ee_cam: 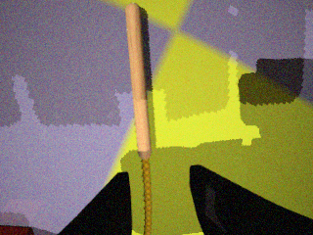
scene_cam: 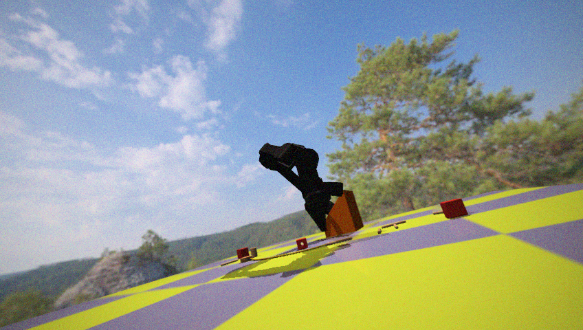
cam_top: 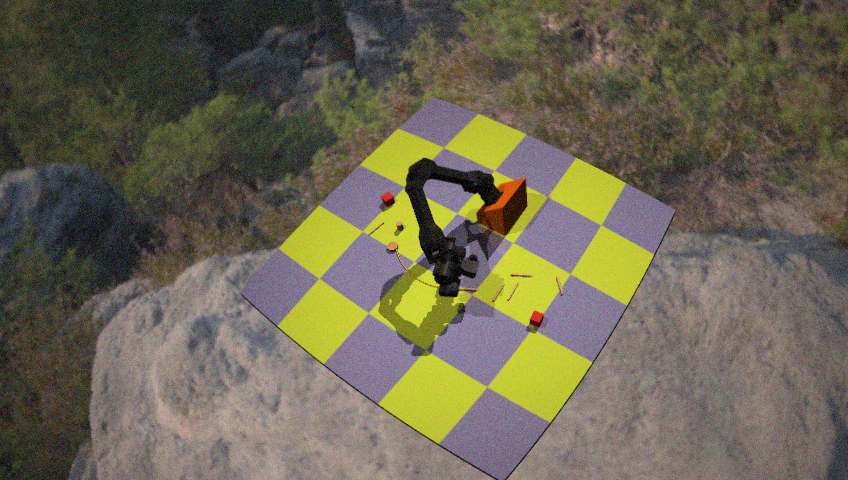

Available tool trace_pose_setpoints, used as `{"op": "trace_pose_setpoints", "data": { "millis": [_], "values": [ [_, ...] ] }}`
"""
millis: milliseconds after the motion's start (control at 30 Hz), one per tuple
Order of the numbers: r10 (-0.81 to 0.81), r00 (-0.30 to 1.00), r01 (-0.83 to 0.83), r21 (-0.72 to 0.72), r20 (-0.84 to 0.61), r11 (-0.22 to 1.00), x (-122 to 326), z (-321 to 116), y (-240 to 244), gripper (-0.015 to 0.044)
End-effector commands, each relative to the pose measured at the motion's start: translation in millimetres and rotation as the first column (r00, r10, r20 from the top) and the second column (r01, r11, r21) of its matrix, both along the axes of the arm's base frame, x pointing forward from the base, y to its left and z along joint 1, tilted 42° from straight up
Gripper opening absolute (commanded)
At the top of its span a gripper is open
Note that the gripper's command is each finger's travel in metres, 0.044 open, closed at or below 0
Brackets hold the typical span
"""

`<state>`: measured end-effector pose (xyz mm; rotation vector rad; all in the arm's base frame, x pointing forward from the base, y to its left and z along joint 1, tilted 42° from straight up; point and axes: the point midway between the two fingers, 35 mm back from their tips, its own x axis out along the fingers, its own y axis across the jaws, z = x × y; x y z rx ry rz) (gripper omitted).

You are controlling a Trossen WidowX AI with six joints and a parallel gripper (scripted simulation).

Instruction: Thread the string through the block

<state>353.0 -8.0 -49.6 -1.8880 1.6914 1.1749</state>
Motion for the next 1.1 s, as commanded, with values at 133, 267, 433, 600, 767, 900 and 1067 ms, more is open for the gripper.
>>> {"op": "trace_pose_setpoints", "data": {
  "millis": [133,267,433,600,767,900,1067],
  "values": [
    [0.004,1.0,-0.004,-0.008,-0.012,1.0,-4,-11,-10,0.0121],
    [0.004,1.0,-0.004,-0.008,-0.012,1.0,-4,-16,-14,0.0121],
    [0.004,1.0,-0.004,-0.009,-0.012,1.0,-5,-22,-20,0.0121],
    [0.004,1.0,-0.004,-0.01,-0.013,1.0,-6,-27,-25,0.0121],
    [0.004,1.0,-0.004,-0.01,-0.013,1.0,-7,-28,-26,0.0121],
    [0.004,1.0,-0.004,-0.01,-0.013,1.0,-7,-28,-26,0.0121],
    [-0.001,1.0,0.001,-0.005,-0.007,1.0,-5,-27,-25,0.0]
  ]
}}
